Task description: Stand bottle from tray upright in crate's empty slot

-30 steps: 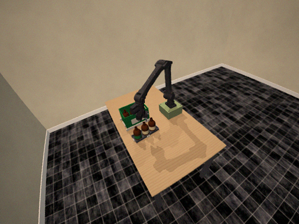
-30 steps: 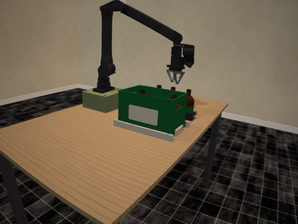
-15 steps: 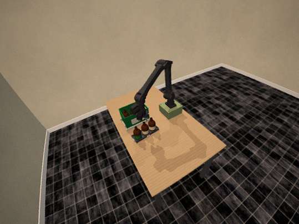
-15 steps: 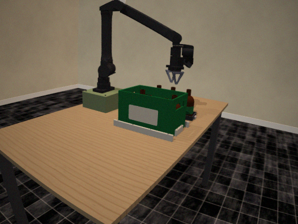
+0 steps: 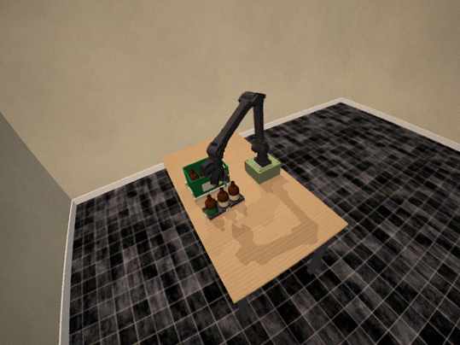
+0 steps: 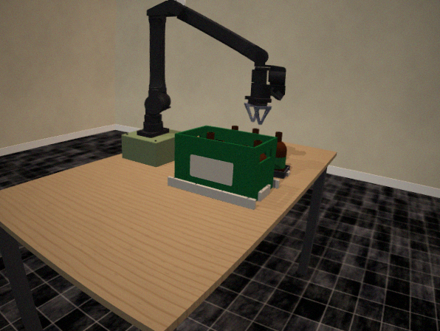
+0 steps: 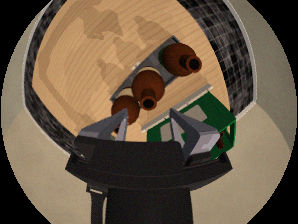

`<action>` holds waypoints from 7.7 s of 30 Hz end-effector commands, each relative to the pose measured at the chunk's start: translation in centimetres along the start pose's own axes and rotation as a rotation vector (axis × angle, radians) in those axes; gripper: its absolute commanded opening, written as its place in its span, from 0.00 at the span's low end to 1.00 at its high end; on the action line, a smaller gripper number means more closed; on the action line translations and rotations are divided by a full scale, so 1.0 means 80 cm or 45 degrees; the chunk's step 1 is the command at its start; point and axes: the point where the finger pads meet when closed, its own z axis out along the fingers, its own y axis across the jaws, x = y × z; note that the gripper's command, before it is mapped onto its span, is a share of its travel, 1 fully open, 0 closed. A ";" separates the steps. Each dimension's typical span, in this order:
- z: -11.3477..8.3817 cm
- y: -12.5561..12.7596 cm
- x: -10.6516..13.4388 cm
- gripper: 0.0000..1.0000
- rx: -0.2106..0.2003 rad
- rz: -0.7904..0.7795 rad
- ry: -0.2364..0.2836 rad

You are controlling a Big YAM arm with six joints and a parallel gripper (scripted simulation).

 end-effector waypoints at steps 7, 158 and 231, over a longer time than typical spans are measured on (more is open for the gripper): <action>-0.004 -0.002 0.005 0.61 0.012 -0.006 -0.019; 0.063 0.002 0.007 0.00 -0.010 -0.009 0.014; -0.001 -0.017 -0.015 0.00 0.037 -0.005 -0.060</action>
